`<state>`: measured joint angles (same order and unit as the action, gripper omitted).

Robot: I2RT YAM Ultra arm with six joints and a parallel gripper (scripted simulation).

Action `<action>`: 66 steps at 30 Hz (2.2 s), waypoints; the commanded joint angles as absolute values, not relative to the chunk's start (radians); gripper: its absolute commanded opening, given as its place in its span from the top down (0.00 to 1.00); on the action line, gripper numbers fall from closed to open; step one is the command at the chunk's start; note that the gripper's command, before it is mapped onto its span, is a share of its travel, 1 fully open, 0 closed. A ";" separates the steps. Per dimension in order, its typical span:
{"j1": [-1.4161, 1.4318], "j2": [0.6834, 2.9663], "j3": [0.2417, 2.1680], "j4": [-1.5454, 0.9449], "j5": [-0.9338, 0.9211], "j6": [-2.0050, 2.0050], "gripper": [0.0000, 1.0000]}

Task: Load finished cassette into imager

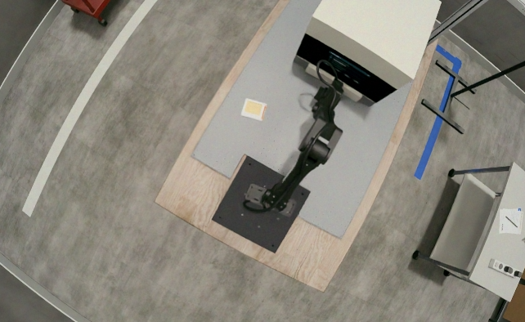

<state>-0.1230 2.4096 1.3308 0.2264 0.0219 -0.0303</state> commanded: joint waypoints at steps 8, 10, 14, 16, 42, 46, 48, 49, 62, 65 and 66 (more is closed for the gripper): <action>-0.130 2.376 1.363 0.241 0.030 -0.035 1.00; -0.130 2.376 1.363 0.241 0.030 -0.035 1.00; -0.130 2.376 1.363 0.241 0.030 -0.035 1.00; -0.130 2.376 1.363 0.241 0.030 -0.035 1.00; -0.130 2.376 1.363 0.241 0.030 -0.035 1.00; -0.130 2.376 1.363 0.241 0.030 -0.035 1.00; -0.130 2.376 1.363 0.241 0.030 -0.035 1.00; -0.130 2.376 1.363 0.241 0.030 -0.035 1.00; -0.130 2.357 1.283 0.242 0.029 -0.035 1.00; -0.130 2.357 1.283 0.243 0.029 -0.035 1.00; -0.130 2.357 1.283 0.243 0.029 -0.035 1.00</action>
